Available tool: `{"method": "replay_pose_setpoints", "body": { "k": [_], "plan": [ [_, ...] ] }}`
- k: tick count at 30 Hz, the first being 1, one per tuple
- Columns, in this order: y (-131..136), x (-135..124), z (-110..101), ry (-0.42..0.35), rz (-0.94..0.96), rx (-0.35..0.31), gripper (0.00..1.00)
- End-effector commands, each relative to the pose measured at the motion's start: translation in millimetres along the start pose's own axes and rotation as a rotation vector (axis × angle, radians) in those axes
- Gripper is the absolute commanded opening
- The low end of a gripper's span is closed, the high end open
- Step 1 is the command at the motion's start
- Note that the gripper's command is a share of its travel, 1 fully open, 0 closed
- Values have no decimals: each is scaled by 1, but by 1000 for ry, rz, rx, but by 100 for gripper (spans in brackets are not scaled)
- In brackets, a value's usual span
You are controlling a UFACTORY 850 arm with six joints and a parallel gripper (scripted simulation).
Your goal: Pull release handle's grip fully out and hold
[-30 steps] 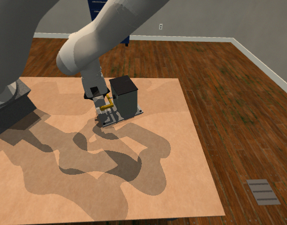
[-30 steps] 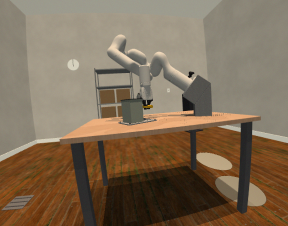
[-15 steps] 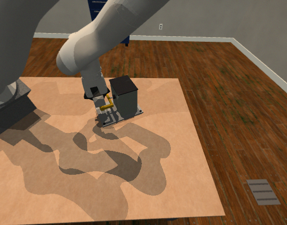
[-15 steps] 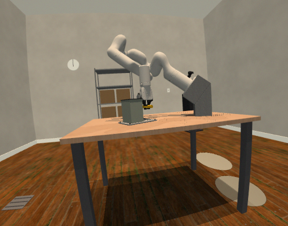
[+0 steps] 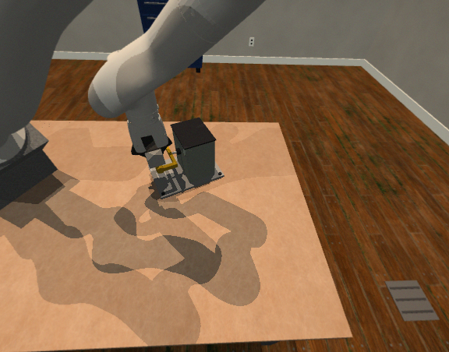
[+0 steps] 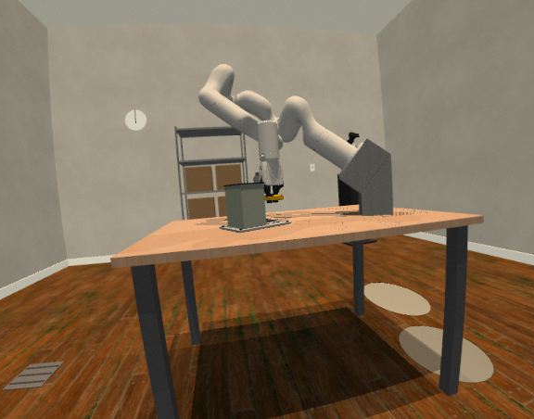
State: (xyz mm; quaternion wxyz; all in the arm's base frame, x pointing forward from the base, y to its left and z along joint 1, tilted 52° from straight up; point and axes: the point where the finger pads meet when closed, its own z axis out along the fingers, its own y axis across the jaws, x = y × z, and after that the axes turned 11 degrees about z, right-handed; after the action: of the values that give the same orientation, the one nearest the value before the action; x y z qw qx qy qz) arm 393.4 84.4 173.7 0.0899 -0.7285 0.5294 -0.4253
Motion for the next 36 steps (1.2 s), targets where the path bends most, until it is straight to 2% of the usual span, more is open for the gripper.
{"method": "replay_pose_setpoints", "body": {
  "k": [1, 10, 36],
  "plan": [
    [1, 0, 0, 0, 0, 0, 0],
    [8, 1, 0, 0, 0, 0, 0],
    [55, 11, 0, 0, 0, 0, 0]
  ]
}}
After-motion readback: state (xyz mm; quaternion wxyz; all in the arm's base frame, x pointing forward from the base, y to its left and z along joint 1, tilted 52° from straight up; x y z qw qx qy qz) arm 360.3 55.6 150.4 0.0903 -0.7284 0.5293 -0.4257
